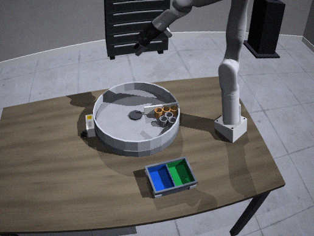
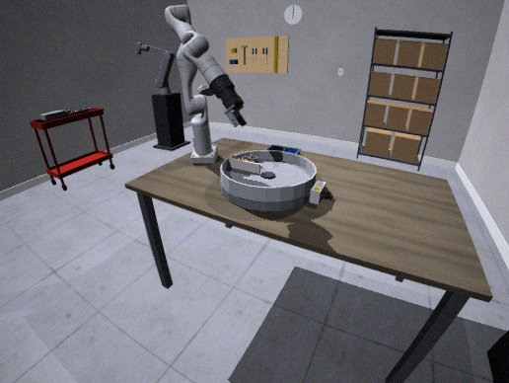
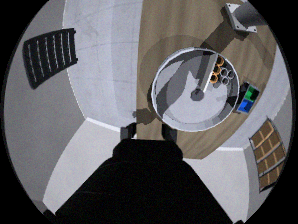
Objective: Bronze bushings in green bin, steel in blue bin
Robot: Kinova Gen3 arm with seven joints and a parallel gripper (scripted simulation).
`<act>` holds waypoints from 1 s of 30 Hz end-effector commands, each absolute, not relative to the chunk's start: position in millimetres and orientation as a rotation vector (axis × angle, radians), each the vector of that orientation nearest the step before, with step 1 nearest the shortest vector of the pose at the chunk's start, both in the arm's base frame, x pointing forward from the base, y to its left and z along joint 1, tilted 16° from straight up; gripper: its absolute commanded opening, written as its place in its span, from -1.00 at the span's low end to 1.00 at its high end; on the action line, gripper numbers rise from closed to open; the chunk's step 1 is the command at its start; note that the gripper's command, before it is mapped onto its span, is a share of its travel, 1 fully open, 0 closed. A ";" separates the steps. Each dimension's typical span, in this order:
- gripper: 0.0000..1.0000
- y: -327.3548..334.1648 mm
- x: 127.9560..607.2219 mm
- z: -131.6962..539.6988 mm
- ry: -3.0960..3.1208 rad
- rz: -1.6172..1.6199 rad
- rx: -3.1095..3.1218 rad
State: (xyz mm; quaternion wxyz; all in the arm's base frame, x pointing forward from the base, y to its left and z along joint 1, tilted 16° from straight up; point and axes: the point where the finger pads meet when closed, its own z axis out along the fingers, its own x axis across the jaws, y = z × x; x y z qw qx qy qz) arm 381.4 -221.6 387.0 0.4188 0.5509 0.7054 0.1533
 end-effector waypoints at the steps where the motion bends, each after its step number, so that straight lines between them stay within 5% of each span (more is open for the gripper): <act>1: 1.00 -208.8 376.8 397.1 1.755 0.374 1.368; 30: 1.00 -30.8 376.8 382.1 1.755 0.374 1.368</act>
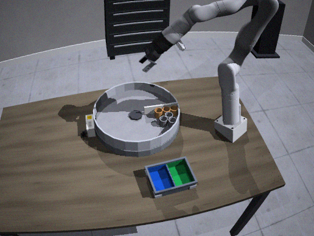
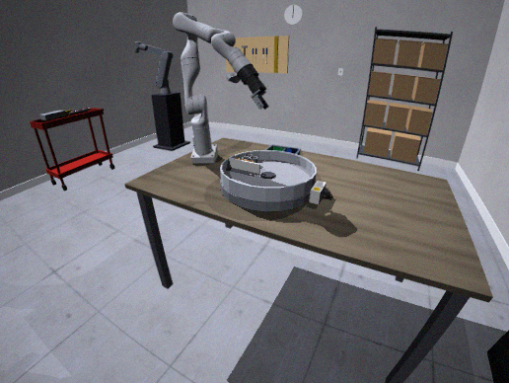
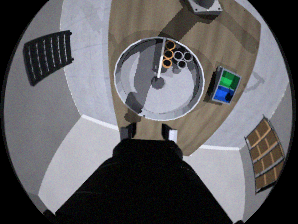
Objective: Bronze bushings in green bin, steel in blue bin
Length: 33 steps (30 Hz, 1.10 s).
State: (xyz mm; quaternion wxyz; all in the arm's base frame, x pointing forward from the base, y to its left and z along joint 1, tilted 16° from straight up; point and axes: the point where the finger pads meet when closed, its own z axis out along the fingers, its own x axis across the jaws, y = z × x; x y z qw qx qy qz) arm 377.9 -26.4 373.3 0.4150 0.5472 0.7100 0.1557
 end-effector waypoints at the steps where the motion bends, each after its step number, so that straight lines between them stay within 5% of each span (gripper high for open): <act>1: 1.00 -19.0 376.8 381.1 1.755 0.374 1.368; 22: 1.00 135.2 376.9 368.1 1.755 0.374 1.368; 33: 1.00 147.1 376.9 367.1 1.755 0.374 1.368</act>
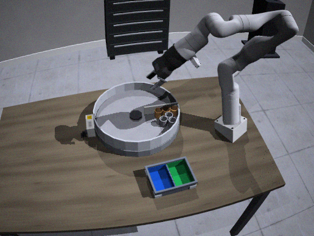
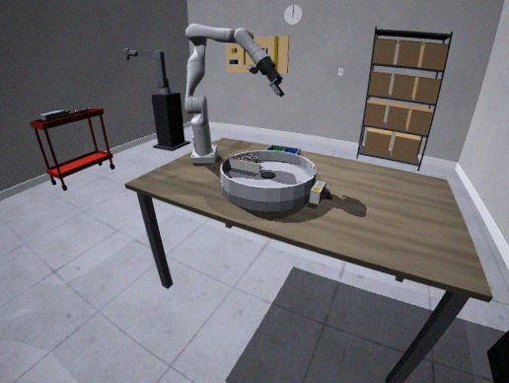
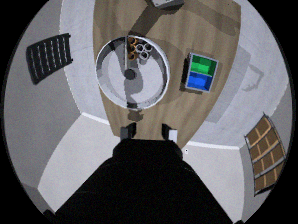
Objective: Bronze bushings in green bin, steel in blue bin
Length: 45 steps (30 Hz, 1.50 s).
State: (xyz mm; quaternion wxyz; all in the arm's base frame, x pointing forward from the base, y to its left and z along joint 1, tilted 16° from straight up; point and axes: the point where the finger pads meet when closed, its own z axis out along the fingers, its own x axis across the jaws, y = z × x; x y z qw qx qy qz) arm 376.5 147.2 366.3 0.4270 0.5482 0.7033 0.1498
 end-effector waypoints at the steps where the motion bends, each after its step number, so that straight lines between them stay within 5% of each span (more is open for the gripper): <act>1: 1.00 147.1 376.9 367.1 1.755 0.374 1.368; 27: 1.00 147.4 377.0 367.3 2.296 -0.170 1.747; 45: 1.00 152.0 374.3 367.7 2.308 -0.164 1.733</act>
